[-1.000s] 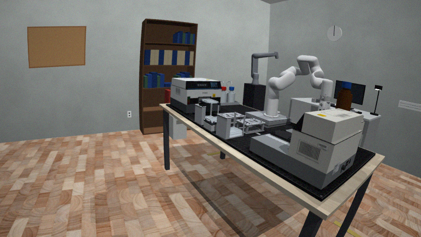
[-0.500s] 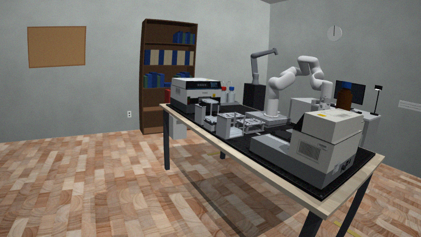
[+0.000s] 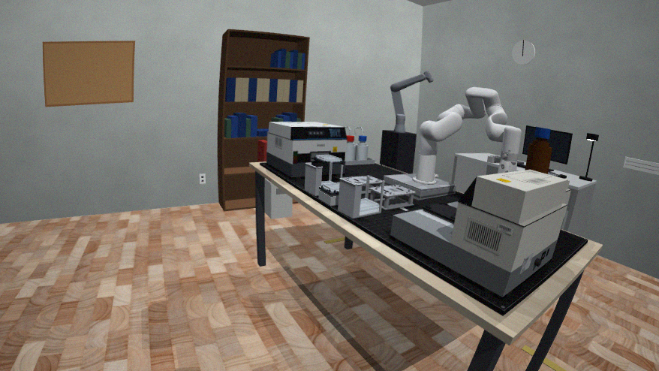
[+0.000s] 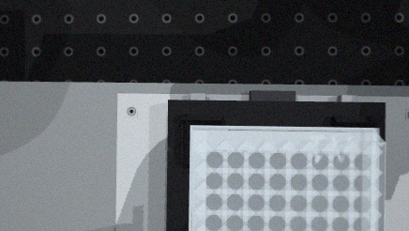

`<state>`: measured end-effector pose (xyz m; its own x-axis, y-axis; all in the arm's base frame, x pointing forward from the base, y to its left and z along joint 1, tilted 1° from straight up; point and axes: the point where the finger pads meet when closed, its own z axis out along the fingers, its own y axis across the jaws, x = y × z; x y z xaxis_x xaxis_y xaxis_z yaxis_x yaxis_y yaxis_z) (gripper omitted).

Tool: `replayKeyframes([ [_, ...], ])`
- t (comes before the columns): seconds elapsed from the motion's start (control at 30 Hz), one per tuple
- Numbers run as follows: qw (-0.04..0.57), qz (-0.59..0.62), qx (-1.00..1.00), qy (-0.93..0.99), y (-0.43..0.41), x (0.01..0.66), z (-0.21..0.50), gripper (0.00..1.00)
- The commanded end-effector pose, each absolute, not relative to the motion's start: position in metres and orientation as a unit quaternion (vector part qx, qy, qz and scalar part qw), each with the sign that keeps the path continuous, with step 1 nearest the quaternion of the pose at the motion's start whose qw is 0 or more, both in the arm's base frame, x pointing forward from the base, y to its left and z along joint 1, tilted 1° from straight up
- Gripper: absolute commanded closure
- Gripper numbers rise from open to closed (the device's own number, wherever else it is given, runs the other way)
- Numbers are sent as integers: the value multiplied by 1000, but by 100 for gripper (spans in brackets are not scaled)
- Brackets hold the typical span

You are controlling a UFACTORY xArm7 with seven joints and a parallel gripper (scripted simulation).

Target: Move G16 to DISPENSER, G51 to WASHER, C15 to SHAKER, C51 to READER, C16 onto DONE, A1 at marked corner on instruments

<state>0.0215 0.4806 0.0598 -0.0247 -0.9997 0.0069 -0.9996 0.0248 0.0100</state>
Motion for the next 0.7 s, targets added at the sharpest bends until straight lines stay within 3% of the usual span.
replayKeyframes([
  [0.0,4,-3,698,-716,482,22,62,100],
  [0.67,4,-3,698,-716,482,22,59,100],
])
